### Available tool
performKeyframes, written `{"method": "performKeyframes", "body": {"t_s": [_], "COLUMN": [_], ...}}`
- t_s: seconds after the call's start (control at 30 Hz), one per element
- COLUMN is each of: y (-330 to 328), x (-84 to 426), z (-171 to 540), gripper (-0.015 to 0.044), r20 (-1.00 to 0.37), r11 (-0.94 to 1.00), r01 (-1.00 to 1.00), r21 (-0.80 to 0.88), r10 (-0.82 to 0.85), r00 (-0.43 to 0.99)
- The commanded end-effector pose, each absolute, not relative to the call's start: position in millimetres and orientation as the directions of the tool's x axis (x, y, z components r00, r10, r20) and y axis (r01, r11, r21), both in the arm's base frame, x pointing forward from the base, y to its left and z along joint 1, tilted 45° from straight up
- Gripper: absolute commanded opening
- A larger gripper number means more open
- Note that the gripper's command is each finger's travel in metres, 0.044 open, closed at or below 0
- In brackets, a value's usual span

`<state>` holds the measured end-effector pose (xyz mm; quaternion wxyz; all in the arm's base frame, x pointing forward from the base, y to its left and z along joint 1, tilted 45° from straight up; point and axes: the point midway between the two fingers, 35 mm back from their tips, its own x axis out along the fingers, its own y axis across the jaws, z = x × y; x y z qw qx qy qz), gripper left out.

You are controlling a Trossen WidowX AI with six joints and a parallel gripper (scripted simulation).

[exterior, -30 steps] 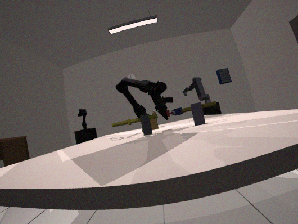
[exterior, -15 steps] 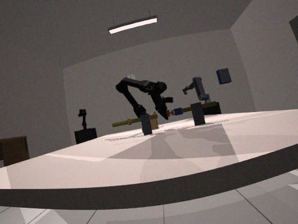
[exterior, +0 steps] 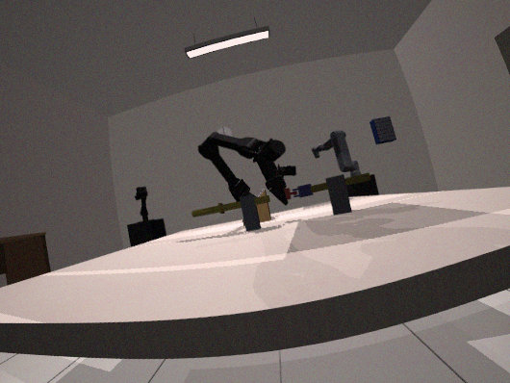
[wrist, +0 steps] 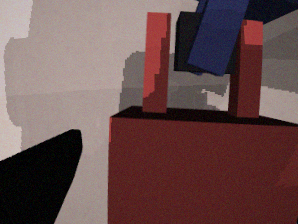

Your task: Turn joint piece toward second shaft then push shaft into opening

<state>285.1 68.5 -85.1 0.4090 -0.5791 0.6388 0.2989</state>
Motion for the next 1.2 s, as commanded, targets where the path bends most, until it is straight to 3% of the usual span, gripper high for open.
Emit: {"method": "performKeyframes", "body": {"t_s": [0.0,0.47,0.87,1.17], "y": [69,90,91,113], "x": [285,286,286,291], "z": [-85,-67,-66,-45], "gripper": [0.044,0.044,0.044,0.044], "r20": [-0.859,-0.565,-0.571,-0.611], "r11": [0.156,0.152,0.151,0.308], "r01": [-0.984,-0.985,-0.985,-0.902], "r21": [-0.087,-0.084,-0.089,-0.304], "r10": [-0.512,-0.821,-0.817,-0.789], "r00": [-0.005,-0.078,-0.073,-0.064]}}
